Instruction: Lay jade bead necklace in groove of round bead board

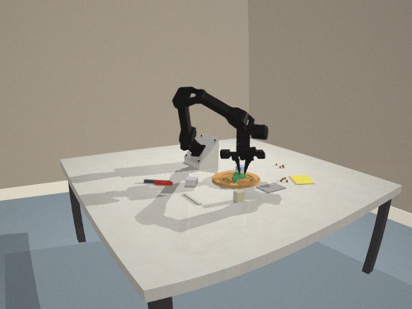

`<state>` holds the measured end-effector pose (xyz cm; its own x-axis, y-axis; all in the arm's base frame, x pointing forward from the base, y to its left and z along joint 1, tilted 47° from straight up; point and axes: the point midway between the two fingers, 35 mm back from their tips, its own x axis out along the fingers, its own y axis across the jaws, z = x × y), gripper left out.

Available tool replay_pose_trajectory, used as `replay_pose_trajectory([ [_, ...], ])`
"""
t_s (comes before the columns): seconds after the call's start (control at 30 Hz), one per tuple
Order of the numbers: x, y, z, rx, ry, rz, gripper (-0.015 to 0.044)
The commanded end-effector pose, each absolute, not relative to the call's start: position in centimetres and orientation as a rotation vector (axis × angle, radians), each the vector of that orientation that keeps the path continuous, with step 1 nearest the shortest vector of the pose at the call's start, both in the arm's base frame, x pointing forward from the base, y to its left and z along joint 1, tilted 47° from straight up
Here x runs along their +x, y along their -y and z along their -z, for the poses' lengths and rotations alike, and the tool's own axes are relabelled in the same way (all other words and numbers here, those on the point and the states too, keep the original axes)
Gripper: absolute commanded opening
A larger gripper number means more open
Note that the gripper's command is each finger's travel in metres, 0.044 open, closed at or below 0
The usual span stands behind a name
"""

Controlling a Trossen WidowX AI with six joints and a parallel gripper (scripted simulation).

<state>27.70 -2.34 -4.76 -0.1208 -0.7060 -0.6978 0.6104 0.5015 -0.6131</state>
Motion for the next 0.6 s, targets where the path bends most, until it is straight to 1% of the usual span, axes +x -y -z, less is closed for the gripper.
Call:
replay_pose_trajectory([
  [0.0, 27.71, 2.31, 4.72, -0.096, -1.264, 1.125, 0.0067],
  [0.33, 27.71, 2.31, 4.72, -0.096, -1.264, 1.125, 0.0],
  [0.57, 27.71, 2.31, 4.72, -0.096, -1.264, 1.125, 0.0],
])
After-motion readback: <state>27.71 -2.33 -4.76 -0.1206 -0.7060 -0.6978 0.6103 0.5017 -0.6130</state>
